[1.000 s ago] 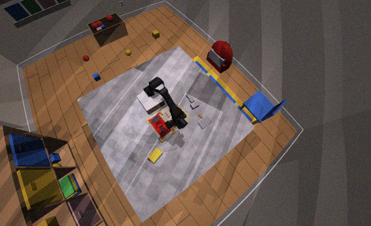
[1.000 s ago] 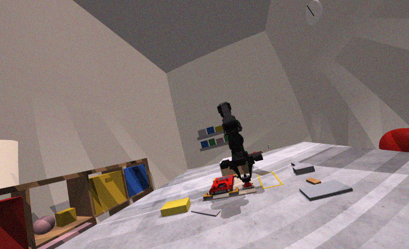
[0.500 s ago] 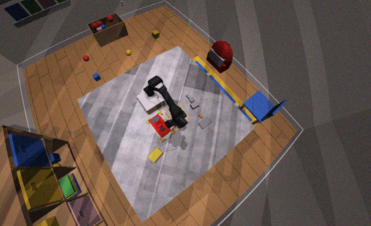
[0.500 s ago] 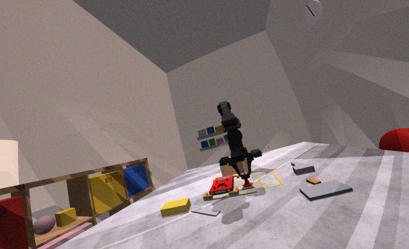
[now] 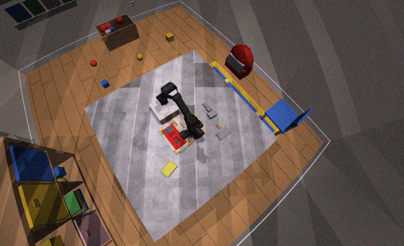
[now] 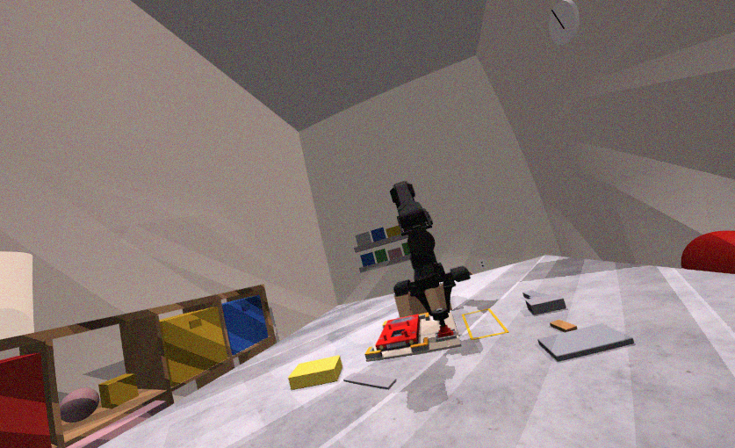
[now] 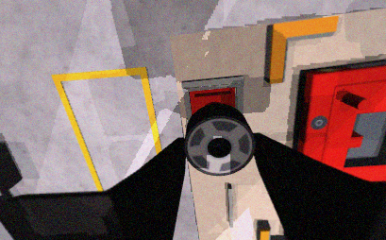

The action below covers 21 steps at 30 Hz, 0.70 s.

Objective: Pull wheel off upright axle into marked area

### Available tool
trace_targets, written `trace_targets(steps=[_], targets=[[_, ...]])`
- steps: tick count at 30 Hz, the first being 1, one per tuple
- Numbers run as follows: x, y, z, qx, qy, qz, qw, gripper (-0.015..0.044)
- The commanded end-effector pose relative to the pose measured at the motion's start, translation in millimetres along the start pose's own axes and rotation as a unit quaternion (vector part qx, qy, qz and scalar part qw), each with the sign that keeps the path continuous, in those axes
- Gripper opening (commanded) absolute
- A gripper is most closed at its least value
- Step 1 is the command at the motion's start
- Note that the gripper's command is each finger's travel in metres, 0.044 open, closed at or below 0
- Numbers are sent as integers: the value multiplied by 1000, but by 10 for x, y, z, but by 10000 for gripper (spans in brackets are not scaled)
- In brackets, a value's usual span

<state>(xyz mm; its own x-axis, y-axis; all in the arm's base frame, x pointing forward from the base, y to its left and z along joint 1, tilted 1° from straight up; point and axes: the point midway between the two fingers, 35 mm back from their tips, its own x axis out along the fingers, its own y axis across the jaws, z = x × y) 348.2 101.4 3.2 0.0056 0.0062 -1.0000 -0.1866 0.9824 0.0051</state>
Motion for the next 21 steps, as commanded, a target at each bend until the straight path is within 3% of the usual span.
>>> trace_targets(steps=[1,21], targets=[[-44,-2,2,1,-3,-1,1000,0],[-110,-2,0,2,-4,-1,1000,0]])
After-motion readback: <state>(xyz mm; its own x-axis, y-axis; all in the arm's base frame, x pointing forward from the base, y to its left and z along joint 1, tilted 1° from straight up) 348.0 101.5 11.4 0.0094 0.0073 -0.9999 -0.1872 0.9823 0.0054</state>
